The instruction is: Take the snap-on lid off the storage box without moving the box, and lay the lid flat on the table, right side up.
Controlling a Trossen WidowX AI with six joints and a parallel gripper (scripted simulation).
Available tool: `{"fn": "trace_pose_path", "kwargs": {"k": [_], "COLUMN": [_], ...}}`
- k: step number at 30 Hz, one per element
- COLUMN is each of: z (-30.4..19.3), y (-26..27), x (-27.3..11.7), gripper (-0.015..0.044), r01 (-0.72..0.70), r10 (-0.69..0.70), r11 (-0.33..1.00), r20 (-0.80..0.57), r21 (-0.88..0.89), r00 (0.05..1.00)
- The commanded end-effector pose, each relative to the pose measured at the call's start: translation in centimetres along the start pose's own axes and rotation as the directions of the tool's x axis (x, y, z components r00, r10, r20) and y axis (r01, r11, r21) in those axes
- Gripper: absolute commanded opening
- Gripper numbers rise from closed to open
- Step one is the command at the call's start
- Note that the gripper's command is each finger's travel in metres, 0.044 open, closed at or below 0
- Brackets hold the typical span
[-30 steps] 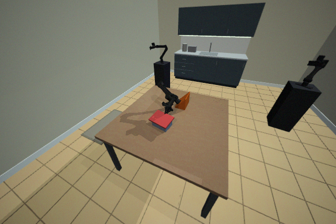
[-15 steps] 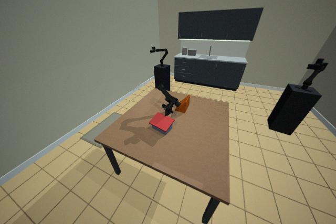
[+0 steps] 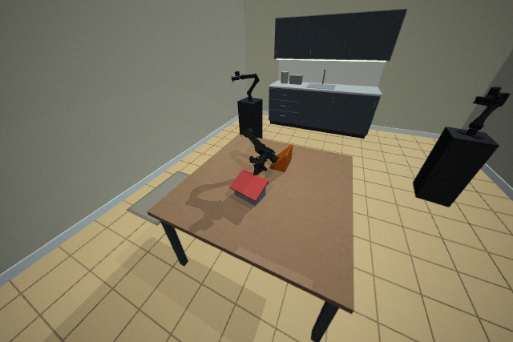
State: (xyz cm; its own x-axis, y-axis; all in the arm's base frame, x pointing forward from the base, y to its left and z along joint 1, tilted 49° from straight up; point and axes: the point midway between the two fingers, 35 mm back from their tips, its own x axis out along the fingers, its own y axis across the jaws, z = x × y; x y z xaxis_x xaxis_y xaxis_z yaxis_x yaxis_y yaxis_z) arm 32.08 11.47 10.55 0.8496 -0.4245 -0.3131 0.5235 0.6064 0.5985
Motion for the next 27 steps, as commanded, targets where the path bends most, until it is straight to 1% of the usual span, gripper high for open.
{"fn": "trace_pose_path", "kwargs": {"k": [1,27], "z": [0.1,0.1], "y": [0.8,5.0], "x": [-0.3,-0.7], "gripper": [0.0,0.0], "r01": [-0.006,-0.006], "r10": [0.006,0.006], "r11": [1.0,1.0], "r20": [0.002,0.002], "r21": [0.008,0.009], "r00": [1.0,1.0]}}
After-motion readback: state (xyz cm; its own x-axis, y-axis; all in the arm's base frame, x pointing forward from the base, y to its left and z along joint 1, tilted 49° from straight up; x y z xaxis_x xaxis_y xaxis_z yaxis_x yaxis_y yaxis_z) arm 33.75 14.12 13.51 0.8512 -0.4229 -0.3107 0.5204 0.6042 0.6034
